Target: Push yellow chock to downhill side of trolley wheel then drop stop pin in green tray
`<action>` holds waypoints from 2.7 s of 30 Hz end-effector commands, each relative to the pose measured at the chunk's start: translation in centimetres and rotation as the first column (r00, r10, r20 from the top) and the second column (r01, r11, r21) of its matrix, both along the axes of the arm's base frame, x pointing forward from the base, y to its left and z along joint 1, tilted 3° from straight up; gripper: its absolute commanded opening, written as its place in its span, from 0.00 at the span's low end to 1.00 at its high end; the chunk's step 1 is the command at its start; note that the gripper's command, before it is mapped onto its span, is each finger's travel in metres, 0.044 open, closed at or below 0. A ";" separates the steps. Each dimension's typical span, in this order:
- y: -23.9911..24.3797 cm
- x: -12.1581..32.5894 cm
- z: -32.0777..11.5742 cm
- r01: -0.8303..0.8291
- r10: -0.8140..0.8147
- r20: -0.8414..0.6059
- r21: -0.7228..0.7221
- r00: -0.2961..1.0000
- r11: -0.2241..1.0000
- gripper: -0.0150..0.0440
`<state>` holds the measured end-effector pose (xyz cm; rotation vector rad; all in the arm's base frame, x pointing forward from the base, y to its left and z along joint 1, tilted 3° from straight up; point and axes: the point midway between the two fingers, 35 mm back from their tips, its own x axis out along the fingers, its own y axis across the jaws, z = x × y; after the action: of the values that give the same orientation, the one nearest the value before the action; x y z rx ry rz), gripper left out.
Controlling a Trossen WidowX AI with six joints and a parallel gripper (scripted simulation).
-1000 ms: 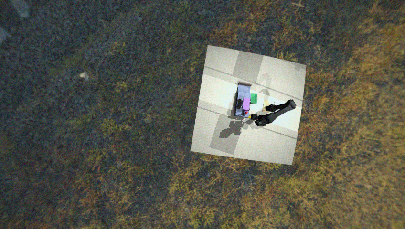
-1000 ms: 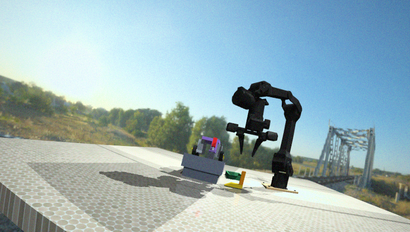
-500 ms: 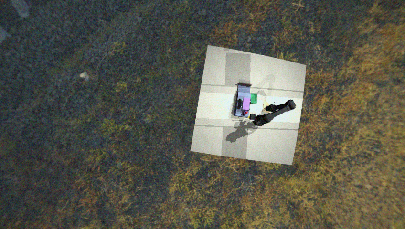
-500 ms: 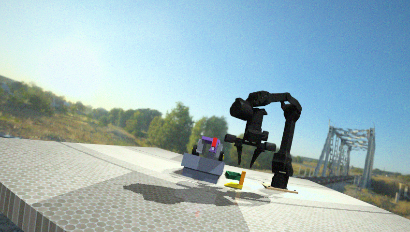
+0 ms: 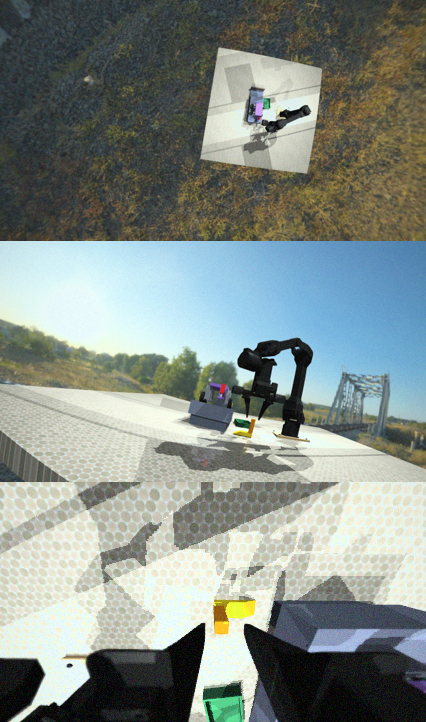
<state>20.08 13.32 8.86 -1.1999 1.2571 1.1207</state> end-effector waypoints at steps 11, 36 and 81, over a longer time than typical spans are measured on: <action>-0.1 -0.2 -1.4 -0.002 0.002 -0.011 -0.001 1.000 1.000 0.58; -0.2 0.0 -3.6 0.002 -0.002 -0.002 -0.001 1.000 1.000 0.44; -0.1 -0.5 7.4 -0.002 0.002 -0.011 -0.001 1.000 1.000 0.25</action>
<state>19.51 13.02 15.16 -1.2056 1.2695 1.1302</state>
